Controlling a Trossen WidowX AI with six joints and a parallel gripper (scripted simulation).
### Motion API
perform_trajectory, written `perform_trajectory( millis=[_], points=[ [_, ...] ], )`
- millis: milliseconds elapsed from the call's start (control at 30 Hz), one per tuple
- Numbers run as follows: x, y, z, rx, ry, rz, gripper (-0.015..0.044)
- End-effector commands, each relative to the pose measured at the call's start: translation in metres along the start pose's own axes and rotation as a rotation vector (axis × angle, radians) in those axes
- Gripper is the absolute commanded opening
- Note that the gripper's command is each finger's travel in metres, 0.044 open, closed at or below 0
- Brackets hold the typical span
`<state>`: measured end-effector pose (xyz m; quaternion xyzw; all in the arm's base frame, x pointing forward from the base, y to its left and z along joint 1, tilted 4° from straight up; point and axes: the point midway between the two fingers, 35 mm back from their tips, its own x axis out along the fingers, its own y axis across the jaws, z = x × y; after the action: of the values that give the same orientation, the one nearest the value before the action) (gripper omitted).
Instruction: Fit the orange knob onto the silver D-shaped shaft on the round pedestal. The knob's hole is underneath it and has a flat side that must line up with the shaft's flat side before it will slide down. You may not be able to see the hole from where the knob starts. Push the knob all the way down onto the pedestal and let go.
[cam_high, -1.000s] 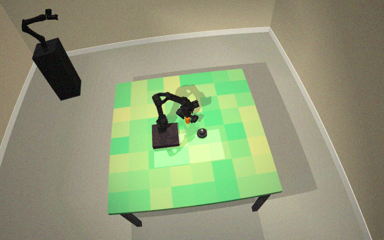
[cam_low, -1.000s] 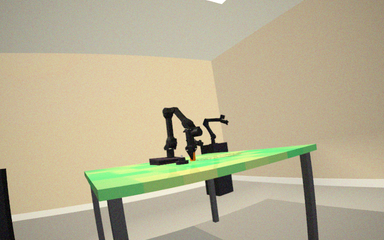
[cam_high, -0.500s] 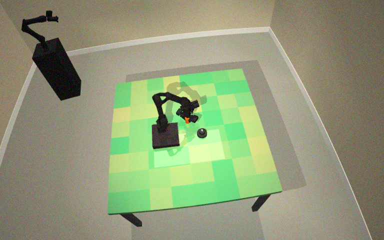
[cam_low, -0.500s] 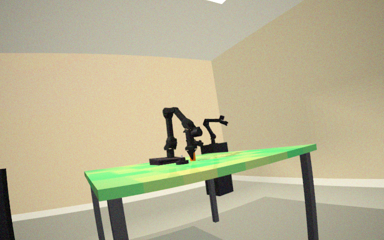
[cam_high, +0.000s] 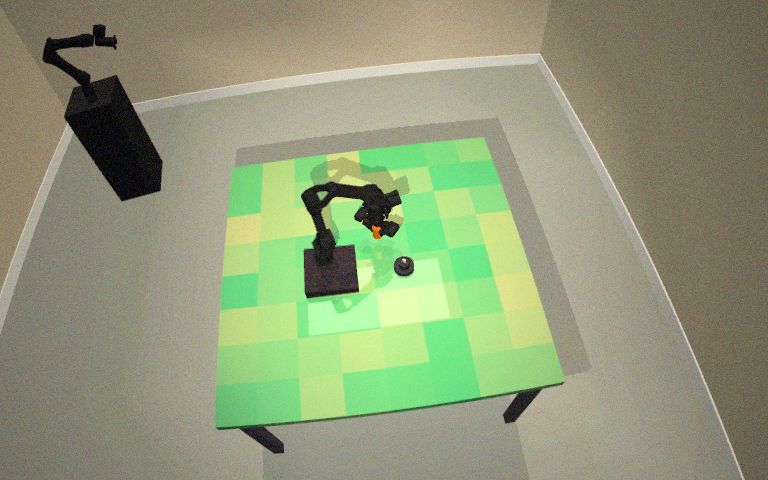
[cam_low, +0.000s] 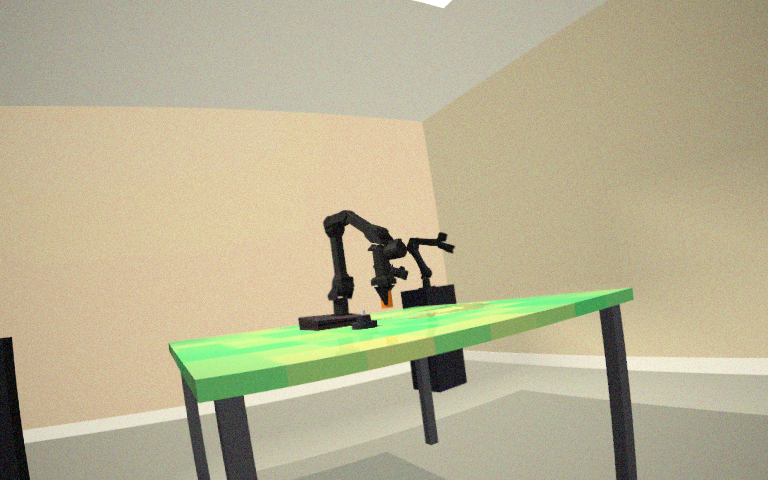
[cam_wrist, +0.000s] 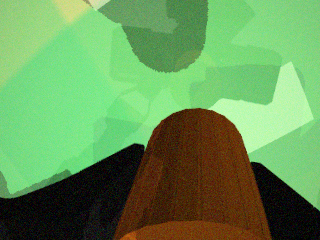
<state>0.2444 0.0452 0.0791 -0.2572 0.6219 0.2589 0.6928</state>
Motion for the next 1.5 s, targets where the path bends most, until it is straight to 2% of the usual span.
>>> perform_trajectory(
  millis=[0, 400, 667, 1467],
  points=[
    [-0.024, -0.001, 0.004, -0.005, -0.016, -0.013, 0.0000],
    [-0.086, 0.008, -0.001, -0.028, 0.000, 0.003, 0.0000],
    [-0.088, 0.009, -0.001, -0.027, 0.007, -0.013, 0.0000],
    [-0.135, 0.013, 0.019, -0.025, 0.009, -0.517, 0.0000]
  ],
)
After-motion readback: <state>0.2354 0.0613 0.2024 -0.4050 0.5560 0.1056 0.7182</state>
